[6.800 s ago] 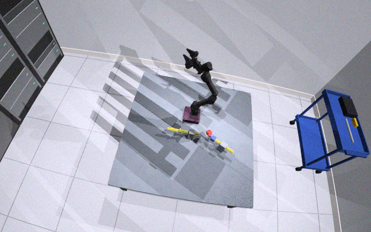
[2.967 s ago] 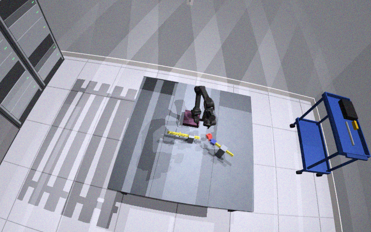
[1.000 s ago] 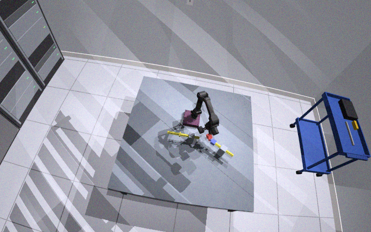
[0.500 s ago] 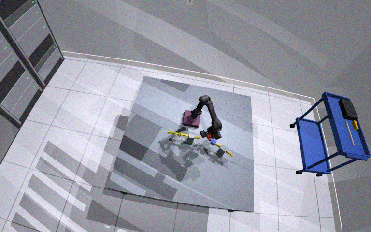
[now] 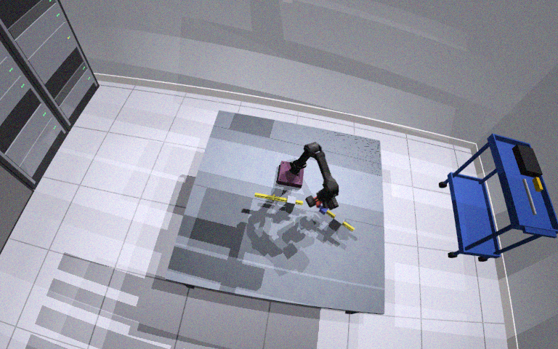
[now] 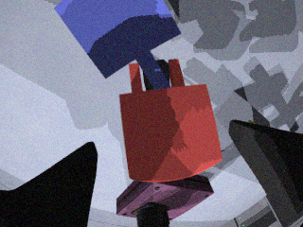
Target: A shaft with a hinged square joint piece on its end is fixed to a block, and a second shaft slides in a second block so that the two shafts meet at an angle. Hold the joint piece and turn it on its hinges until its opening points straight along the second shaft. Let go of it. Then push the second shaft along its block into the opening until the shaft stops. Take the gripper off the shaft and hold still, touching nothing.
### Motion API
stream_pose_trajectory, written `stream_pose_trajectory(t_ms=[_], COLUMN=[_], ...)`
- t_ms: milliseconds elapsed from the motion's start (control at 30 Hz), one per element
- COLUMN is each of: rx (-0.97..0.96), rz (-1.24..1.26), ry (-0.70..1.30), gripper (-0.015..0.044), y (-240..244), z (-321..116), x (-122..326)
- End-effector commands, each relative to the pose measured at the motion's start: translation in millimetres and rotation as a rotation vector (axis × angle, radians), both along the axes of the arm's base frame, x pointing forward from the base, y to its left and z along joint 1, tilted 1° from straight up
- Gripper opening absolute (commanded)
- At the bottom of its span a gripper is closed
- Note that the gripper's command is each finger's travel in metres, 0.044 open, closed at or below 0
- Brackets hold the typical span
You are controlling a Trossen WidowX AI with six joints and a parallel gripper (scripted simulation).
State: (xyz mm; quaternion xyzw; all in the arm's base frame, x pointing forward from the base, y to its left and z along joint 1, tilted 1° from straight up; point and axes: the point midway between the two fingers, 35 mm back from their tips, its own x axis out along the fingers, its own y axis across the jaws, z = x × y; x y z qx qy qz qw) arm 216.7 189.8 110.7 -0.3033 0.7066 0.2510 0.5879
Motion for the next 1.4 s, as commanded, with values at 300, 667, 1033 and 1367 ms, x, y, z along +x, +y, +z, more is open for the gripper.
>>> stream_pose_trajectory(t_ms=[300,667,1033,1367], rx=[-0.002,-0.002,-0.002,-0.002], rz=[-0.004,-0.004,-0.004,-0.004], ry=[0.01,0.01,0.01,0.01], gripper=[0.044,0.0204,0.0182,0.0182], y=[-3,-3,-3,-3], z=[-22,-23,-23,-23], x=[-5,-5,-5,-5])
